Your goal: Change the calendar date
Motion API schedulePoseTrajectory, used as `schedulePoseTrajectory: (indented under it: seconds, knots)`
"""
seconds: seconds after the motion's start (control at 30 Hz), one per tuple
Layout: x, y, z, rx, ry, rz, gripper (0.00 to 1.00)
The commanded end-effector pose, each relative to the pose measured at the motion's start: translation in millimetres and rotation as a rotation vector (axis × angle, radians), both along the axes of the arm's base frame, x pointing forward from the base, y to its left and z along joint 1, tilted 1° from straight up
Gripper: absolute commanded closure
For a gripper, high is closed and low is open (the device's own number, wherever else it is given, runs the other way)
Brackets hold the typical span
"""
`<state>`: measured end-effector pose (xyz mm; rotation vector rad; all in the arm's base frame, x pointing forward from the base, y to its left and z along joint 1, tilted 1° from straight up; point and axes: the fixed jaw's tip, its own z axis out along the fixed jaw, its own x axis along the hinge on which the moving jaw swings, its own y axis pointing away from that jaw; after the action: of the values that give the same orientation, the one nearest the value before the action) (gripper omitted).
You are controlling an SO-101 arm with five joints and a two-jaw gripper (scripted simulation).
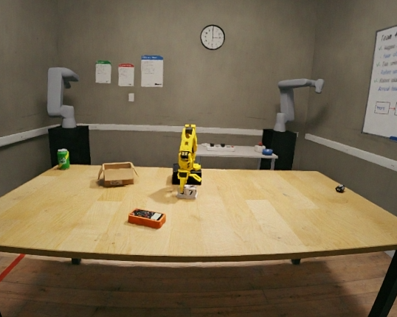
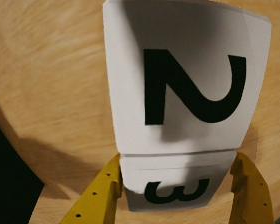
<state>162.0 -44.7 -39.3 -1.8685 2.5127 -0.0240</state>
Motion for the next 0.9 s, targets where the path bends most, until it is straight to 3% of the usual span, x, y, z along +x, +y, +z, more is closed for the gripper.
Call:
schedulePoseTrajectory:
  seconds: [0.0,0.4,0.87]
  knots:
    - [-3.9,2,-3.0,0.006,0.017,-0.005,0.64]
    - [-2.9,2,2.1,0.006,0.017,-0.005,0.64]
    - [-1.7,2,41.4,0.006,0.017,-0.005,0.64]
